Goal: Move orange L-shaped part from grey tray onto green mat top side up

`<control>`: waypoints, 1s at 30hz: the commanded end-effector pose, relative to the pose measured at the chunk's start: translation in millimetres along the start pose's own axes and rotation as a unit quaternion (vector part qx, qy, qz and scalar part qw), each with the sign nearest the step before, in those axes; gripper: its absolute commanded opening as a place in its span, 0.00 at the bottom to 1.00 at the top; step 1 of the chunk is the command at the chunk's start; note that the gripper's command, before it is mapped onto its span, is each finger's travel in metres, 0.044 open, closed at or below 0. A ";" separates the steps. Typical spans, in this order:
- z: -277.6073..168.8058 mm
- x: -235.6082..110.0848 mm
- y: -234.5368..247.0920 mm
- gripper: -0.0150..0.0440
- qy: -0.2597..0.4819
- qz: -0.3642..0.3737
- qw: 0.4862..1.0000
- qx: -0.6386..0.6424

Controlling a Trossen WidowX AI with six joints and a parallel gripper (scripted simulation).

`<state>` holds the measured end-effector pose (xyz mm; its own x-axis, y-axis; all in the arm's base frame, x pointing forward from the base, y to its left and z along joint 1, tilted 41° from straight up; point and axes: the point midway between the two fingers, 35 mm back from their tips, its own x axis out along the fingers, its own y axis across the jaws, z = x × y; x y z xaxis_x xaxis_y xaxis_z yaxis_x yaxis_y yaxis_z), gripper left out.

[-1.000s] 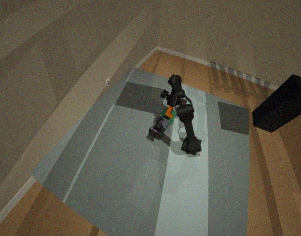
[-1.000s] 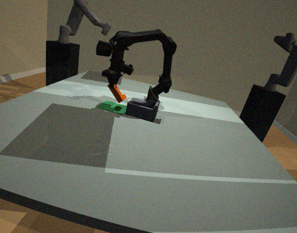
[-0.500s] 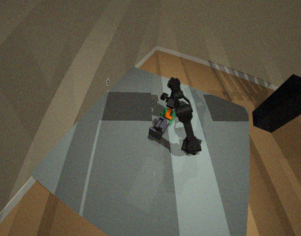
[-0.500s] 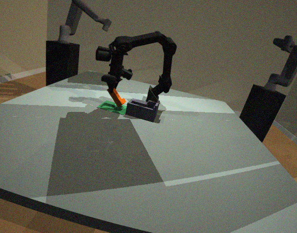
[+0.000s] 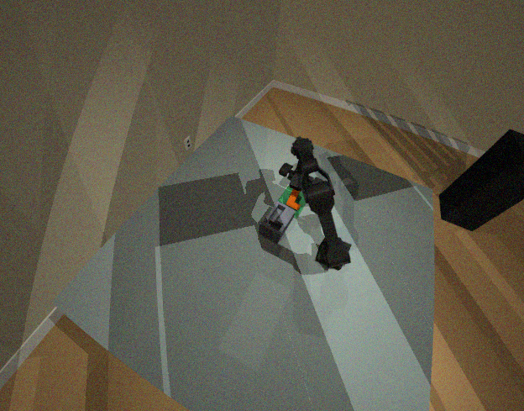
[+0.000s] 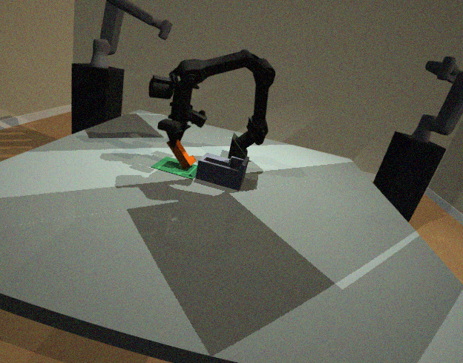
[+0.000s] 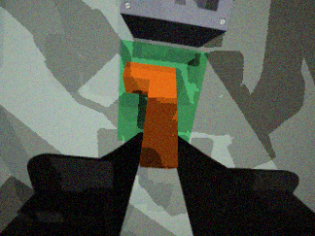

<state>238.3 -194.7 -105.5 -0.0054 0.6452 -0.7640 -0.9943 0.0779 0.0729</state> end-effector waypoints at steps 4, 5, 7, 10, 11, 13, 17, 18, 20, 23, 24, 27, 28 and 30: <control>0.0 -0.1 0.0 0.48 0.000 0.000 1.000 0.000; 0.0 -0.1 0.0 0.52 0.000 0.000 1.000 0.000; 0.0 -0.1 0.0 0.61 0.000 0.000 1.000 0.000; -0.6 -6.0 -0.8 0.74 0.000 0.000 1.000 0.000; -1.2 -12.2 -1.4 0.79 0.000 0.000 1.000 0.000; -2.2 -28.9 -2.5 0.88 0.000 -0.001 1.000 0.001; -1.1 -77.7 -1.1 0.93 0.000 -0.002 1.000 0.002; -0.5 -84.6 -0.4 0.93 0.000 -0.002 1.000 0.002; -0.3 -86.9 -0.1 0.93 0.000 -0.002 1.000 0.002; -1.6 -83.6 -1.7 0.93 0.002 -0.008 1.000 0.003; -1.6 -83.6 -1.7 0.93 0.002 -0.008 1.000 0.003; -1.6 -83.6 -1.7 0.93 0.002 -0.008 1.000 0.003; -1.6 -83.6 -1.7 0.93 0.002 -0.008 1.000 0.003; -1.6 -83.6 -1.7 0.93 0.002 -0.008 1.000 0.003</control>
<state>240.1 -249.5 -42.7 0.0073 0.6419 -0.7667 -0.9938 0.0898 0.0658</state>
